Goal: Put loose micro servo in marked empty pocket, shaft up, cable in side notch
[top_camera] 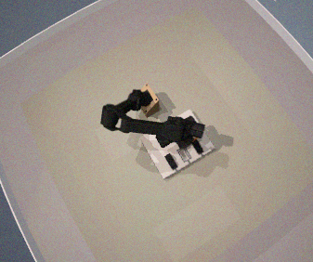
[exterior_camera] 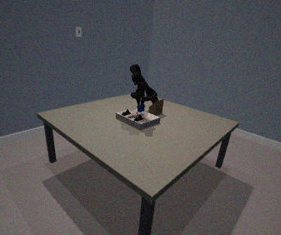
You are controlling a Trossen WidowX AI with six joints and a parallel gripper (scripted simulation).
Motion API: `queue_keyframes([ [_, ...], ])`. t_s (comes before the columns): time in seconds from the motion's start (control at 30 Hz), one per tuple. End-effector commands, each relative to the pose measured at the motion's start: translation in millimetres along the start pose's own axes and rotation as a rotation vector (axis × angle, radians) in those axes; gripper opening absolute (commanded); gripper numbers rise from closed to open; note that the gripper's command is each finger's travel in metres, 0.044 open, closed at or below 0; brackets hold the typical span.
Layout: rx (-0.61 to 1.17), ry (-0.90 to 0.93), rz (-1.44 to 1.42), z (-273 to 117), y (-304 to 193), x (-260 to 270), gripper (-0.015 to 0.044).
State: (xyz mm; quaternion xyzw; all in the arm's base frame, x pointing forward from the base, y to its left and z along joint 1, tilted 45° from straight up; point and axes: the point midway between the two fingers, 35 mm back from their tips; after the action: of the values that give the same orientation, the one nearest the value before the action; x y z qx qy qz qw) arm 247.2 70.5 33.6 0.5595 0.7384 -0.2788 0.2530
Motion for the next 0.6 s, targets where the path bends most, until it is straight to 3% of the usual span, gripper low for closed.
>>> queue_keyframes([
  [0.0,-0.004,-0.003,-0.001,-1,14,-3,0.0],
  [0.57,-0.007,-0.004,0.002,-2,78,-19,0.0],
])
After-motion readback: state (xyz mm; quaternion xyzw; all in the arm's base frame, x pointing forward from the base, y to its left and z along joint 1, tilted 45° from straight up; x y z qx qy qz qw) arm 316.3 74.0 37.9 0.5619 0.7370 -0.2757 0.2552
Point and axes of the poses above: the point midway between the two fingers, 35 mm back from their tips, its own z axis out along the fingers, its own x axis across the jaws, y = z × x, and after that the axes turned 14 degrees about -z, right-handed
